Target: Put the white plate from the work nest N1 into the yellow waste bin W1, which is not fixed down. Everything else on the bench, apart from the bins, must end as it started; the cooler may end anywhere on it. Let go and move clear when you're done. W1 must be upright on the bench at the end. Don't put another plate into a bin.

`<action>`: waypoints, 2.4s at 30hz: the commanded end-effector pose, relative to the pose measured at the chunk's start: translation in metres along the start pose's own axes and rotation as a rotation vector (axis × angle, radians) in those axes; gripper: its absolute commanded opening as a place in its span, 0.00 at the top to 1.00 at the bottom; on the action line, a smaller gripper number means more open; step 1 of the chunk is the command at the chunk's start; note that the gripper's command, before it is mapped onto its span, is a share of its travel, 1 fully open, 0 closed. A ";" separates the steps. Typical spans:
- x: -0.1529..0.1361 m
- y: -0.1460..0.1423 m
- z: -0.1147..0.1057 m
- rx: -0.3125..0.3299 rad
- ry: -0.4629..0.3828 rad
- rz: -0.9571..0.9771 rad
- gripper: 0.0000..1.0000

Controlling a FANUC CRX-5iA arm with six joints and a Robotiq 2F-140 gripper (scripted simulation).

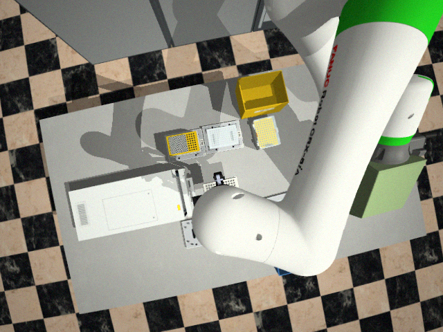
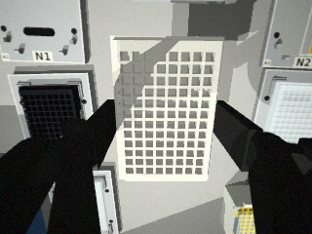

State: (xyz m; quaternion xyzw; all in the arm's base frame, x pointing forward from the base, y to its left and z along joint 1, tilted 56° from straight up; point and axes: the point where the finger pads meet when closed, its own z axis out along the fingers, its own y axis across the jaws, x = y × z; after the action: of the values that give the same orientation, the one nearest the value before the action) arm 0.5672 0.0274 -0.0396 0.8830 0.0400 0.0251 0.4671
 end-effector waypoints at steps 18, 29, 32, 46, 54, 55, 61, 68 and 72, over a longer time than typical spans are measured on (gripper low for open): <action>-0.029 0.042 -0.001 0.001 0.003 0.000 0.90; -0.043 0.062 -0.001 0.001 0.003 0.000 0.90; -0.047 0.069 -0.001 0.001 0.003 0.000 0.90; -0.065 0.095 -0.001 0.001 0.003 0.000 0.90; -0.078 0.112 -0.001 0.001 0.003 0.000 0.90; -0.079 0.115 -0.001 0.001 0.002 0.000 0.90; -0.085 0.123 -0.001 0.001 0.002 0.000 0.90; -0.096 0.139 -0.001 0.001 0.002 0.000 0.90; -0.102 0.147 -0.001 0.001 0.002 0.000 0.90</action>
State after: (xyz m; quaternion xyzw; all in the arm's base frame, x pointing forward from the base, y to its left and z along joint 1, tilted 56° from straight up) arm 0.4771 -0.0603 0.0753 0.8830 0.0400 0.0252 0.4670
